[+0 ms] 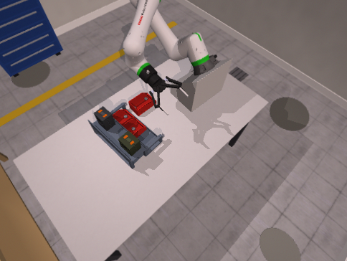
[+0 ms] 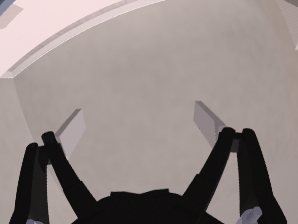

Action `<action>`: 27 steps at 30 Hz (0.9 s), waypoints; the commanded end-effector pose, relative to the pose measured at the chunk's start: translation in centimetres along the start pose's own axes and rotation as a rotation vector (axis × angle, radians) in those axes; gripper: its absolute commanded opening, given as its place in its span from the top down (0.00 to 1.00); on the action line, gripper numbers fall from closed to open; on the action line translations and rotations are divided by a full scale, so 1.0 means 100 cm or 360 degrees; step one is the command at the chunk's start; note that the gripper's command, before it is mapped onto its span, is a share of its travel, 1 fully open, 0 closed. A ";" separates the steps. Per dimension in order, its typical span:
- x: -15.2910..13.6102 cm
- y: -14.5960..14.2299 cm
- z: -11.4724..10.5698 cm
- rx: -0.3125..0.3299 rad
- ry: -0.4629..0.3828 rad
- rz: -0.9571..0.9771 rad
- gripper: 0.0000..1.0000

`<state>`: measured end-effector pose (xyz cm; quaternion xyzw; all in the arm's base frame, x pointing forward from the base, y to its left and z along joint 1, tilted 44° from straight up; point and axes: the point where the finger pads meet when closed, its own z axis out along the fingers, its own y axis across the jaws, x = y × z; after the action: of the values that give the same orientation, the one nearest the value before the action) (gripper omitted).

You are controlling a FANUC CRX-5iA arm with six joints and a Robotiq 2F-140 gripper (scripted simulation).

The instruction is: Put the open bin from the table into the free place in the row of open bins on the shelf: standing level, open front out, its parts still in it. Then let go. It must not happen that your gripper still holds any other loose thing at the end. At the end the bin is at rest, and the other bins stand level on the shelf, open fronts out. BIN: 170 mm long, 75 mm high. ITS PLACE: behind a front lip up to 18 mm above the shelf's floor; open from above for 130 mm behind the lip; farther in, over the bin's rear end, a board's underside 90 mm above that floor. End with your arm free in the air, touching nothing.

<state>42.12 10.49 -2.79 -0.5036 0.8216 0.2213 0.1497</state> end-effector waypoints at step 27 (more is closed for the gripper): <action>0.008 0.001 -0.002 -0.0006 0.0035 -0.0050 0.00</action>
<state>41.82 10.05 -2.90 -0.5138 0.8172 0.2170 0.1453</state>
